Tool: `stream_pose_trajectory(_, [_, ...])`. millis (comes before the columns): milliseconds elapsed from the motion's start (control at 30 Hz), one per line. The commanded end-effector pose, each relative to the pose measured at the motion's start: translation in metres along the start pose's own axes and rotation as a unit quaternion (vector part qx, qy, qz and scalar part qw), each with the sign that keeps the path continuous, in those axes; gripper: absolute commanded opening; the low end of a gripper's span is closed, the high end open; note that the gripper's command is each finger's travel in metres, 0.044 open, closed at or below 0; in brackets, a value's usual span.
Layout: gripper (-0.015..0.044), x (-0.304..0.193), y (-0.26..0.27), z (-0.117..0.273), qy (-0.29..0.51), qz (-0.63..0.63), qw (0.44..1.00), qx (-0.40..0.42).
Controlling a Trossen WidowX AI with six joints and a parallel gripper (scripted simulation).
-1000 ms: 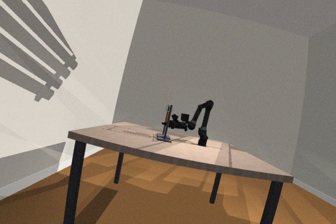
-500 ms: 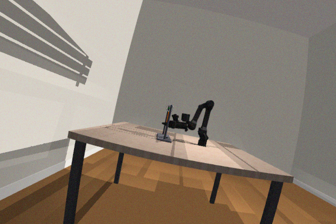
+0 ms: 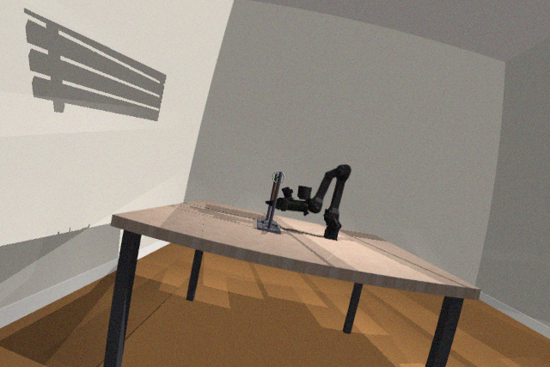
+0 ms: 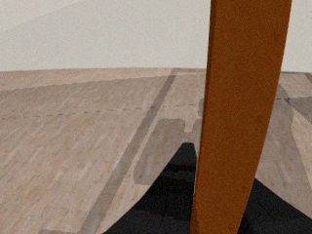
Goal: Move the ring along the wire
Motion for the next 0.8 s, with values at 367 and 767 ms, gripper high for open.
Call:
stream_pose_trajectory(367, [-0.0150, 0.003, 0.013, -0.001, 0.002, 0.015, 1.000, -0.015])
stream_pose_trajectory(767, [-0.0150, 0.005, 0.025, -0.001, 0.002, 0.016, 1.000, -0.018])
Point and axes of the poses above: the point midway between the two fingers, 35 mm back from their tips, its own z axis back along the fingers, its own y axis across the jaws, x = y × z, the point moved 6 cm from there along z, back along the fingers, and after that the axes turned 12 degrees about z, right-handed, at the moved point
